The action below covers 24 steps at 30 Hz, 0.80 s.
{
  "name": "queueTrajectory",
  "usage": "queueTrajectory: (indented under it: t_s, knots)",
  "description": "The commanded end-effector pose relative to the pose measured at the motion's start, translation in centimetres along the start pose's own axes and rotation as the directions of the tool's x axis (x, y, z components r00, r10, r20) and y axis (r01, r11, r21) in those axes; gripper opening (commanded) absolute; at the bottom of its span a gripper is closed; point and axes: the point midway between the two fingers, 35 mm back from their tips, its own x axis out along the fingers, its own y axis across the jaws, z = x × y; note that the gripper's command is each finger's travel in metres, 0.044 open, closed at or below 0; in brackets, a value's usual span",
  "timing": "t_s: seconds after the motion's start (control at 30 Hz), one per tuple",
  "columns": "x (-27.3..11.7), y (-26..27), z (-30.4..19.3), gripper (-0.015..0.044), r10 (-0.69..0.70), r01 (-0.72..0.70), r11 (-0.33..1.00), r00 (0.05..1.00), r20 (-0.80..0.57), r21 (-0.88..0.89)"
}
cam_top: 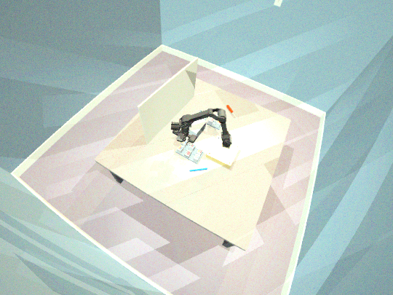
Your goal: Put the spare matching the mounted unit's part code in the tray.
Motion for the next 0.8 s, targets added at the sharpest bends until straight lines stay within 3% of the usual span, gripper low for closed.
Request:
queueTrajectory:
  t_s: [0.0,0.77]
  knots:
    - [0.8,0.0,-0.1,0.03,0.001,-0.001,1.0,1.0,-0.005,-0.003]
    - [4.6,0.1,-0.2,0.03,0.001,-0.001,1.0,1.0,-0.006,-0.003]
